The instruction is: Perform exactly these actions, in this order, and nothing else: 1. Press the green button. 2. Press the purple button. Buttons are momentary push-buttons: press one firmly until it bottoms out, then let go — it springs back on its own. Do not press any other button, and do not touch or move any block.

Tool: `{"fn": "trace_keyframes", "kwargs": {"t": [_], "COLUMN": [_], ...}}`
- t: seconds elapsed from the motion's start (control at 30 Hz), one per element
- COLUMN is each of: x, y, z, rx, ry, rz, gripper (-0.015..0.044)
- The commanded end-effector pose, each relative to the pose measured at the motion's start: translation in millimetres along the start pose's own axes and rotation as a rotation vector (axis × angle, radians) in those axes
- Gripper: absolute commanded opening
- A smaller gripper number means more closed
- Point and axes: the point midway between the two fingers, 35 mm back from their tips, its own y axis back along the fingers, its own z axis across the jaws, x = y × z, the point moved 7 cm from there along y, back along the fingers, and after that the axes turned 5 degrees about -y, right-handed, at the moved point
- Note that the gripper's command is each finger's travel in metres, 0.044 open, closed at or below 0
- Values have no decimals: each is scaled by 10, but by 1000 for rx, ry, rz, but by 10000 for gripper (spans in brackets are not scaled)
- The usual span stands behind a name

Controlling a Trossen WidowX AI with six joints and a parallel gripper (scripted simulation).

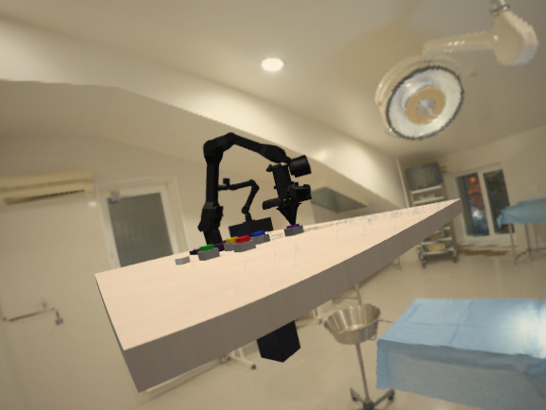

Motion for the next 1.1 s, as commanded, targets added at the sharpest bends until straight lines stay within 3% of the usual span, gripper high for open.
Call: {"fn": "trace_keyframes", "kwargs": {"t": [0.0, 0.5, 0.63, 0.77, 0.97, 1.07], "x": [13, 13, 9, 10, 191, 201], "y": [-40, -40, 282, 309, 900, 926], "z": [-13, -13, -8, -10, 145, 150], "rx": [6, 6, 5, 6, 4, 4], "ry": [-4, -4, -4, -4, -4, -4], "rz": [6, 6, 5, 6, 7, 7], "gripper": [20, 20, 20, 20, 178, 256]}}
